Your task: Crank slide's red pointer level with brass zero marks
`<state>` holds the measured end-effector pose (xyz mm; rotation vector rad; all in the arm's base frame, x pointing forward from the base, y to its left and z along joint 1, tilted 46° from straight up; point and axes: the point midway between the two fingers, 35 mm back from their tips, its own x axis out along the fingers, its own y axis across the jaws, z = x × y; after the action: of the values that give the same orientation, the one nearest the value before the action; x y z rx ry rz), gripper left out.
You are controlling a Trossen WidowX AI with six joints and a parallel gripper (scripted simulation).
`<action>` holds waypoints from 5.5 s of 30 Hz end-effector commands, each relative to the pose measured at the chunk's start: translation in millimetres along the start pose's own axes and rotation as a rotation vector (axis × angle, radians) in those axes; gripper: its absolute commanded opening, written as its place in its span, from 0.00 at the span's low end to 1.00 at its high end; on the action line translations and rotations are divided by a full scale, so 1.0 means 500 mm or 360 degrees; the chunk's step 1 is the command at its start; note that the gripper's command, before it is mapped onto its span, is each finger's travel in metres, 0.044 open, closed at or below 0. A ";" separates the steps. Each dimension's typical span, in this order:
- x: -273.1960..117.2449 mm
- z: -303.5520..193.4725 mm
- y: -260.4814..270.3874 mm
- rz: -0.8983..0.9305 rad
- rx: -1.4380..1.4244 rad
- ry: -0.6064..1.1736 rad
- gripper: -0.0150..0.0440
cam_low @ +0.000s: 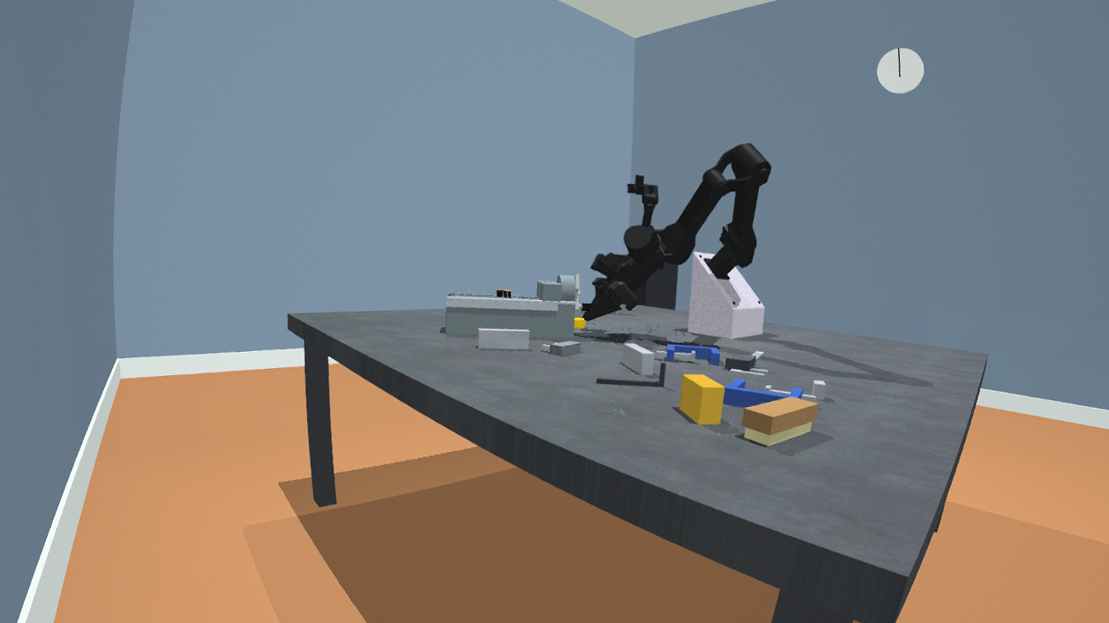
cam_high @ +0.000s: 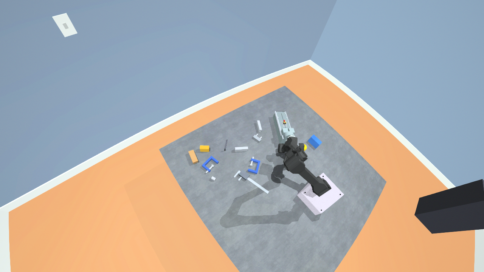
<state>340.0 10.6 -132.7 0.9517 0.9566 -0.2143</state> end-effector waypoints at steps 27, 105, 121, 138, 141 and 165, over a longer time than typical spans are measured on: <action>-0.001 0.001 0.005 0.0016 -0.0004 -0.0001 0.25; -0.023 0.026 0.004 0.0006 -0.0004 0.0002 1.00; -0.113 0.133 0.003 -0.0003 -0.0009 0.0000 1.00; -0.196 0.276 -0.005 0.0020 -0.0094 0.0028 1.00; -0.178 0.299 -0.011 0.0035 -0.0141 0.0046 1.00; -0.032 0.401 -0.082 0.0154 -0.0438 0.0136 1.00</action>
<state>422.4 -176.7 -91.4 0.7674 0.9956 0.0240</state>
